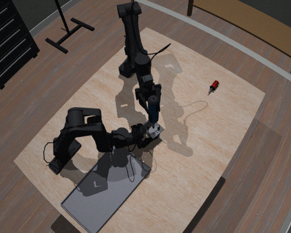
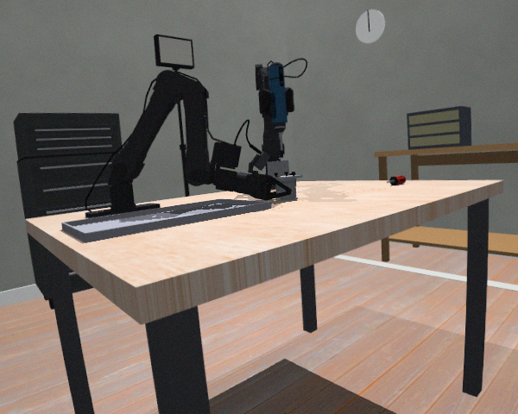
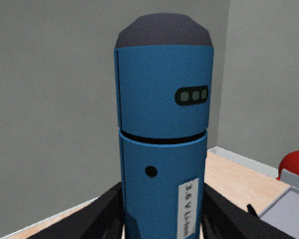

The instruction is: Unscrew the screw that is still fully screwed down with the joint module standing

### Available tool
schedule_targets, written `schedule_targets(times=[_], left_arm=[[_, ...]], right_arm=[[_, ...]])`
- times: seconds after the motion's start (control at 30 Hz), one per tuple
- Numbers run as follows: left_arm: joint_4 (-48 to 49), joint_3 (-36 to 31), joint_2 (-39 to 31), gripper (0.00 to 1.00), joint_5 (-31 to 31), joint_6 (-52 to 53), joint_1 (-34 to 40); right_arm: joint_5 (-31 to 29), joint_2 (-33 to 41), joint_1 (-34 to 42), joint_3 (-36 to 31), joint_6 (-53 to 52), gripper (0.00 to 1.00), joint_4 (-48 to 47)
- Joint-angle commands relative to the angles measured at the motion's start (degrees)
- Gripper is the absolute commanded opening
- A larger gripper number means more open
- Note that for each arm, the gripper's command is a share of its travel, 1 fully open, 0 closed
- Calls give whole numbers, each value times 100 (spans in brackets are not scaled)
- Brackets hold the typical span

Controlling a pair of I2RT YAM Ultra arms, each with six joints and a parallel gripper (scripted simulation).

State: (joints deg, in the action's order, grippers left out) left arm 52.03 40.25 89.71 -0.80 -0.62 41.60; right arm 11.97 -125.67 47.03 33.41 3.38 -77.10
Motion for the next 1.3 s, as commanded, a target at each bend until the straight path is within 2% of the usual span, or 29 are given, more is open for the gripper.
schedule_targets(times=[0.0, 0.13, 0.27, 0.33, 0.43, 0.7, 0.77, 0.9, 1.0, 1.27], left_arm=[[402, 150, -333, 42, -27, 10, -41], [399, 149, -337, 42, -27, 10, -41], [376, -146, -408, 42, -30, 9, -44], [390, -22, -493, 42, -31, 11, -46], [370, -276, -542, 42, -33, 9, -48], [366, -162, -677, 42, -36, 11, -51], [338, -405, -700, 42, -37, 8, -53], [348, -312, -846, 42, -40, 11, -56], [321, -581, -892, 42, -42, 9, -58], [305, -463, -1036, 42, -45, 11, -62]], right_arm=[[-27, 28, 12, 37, -23, 59, 56], [-27, 28, 12, 37, -23, 59, 56], [-27, 28, 12, 37, -23, 59, 56], [-27, 28, 12, 37, -23, 59, 56], [-27, 28, 12, 37, -23, 59, 56], [-27, 28, 12, 37, -23, 59, 56], [-27, 28, 12, 37, -23, 59, 56], [-27, 28, 12, 37, -23, 59, 56], [-27, 28, 12, 37, -23, 59, 56], [-27, 28, 12, 37, -23, 59, 56]])
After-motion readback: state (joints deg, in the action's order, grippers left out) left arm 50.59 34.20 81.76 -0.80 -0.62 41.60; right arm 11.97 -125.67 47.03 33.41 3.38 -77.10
